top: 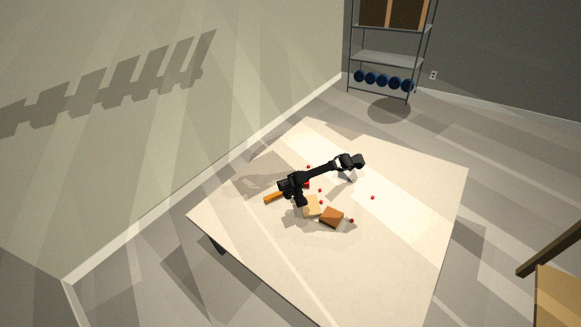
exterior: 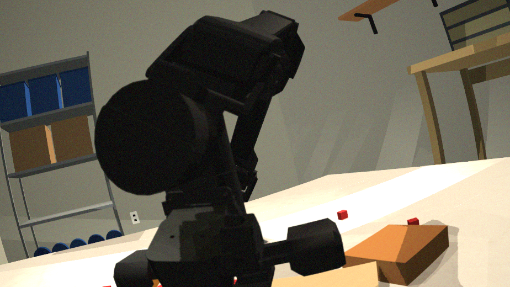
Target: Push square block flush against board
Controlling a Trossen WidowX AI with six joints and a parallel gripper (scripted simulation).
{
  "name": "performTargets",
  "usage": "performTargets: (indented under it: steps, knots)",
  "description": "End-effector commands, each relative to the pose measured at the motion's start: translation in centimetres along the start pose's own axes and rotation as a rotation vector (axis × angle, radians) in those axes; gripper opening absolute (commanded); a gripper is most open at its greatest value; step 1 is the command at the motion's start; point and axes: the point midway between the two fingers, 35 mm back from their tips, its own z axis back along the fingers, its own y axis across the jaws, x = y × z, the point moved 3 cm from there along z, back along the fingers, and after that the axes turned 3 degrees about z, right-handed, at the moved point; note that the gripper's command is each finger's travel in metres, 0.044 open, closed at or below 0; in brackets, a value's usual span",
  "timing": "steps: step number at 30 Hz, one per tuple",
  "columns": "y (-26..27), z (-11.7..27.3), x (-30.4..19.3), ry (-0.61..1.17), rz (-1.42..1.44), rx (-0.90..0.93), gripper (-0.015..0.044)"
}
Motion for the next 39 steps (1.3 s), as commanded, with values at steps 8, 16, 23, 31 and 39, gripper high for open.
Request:
performTargets:
  steps: [8, 16, 23, 31, 39]
  knots:
    - [0.2, -0.5, -1.0, 0.018, -0.005, 0.005, 0.0000]
    - [0.3, -0.5, -1.5, 0.019, -0.005, 0.005, 0.0000]
    - [0.4, -0.5, -1.9, 0.019, -0.004, 0.005, 0.0000]
    - [0.5, -0.5, -2.3, 0.020, -0.004, 0.005, 0.0000]
    - [0.6, -0.5, -2.8, 0.020, -0.004, 0.005, 0.0000]
